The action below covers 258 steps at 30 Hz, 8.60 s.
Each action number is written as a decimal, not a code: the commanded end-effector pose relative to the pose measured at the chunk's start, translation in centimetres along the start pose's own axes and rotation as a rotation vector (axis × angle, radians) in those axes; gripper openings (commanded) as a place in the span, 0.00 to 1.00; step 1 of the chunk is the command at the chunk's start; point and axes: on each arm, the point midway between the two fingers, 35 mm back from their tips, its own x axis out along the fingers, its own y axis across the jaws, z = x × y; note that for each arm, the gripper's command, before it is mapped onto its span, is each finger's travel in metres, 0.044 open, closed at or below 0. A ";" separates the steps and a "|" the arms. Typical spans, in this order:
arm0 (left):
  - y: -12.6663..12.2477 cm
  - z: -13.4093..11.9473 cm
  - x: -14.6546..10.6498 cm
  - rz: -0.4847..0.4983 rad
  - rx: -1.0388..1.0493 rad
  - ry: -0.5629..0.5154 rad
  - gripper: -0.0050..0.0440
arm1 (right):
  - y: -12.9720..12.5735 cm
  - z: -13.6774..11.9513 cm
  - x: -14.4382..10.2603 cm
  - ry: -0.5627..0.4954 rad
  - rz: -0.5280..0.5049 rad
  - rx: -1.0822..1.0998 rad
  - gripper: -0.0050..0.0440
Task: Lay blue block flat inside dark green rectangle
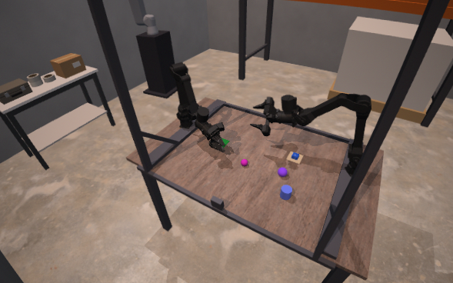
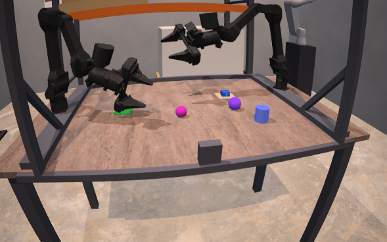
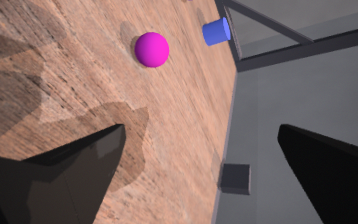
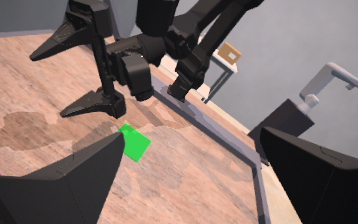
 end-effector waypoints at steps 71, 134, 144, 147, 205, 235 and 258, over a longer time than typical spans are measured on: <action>-0.4 7.3 -9.2 0.420 0.828 0.398 1.00 | 1.7 -3.0 -12.0 0.469 0.109 0.320 1.00; 4.5 8.5 -6.2 0.563 1.159 0.301 1.00 | 6.5 -10.8 -20.5 1.208 -0.054 1.155 0.63; 4.0 9.3 -4.3 0.506 1.188 0.131 1.00 | 7.3 -11.7 -19.8 1.279 -0.209 1.349 0.63; 3.8 9.5 -3.9 0.487 1.194 0.078 1.00 | 7.5 -11.9 -19.6 1.299 -0.262 1.408 0.63; -2.1 12.6 -6.1 0.180 1.090 -0.608 1.00 | 11.9 -17.4 -17.8 1.433 -0.884 1.899 0.63; -2.1 12.6 -6.1 0.180 1.090 -0.608 1.00 | 11.8 -17.3 -17.4 1.414 -0.870 1.913 0.32; -2.1 12.6 -6.1 0.182 1.094 -0.608 1.00 | 7.6 -11.5 -18.7 1.405 -0.865 1.919 0.08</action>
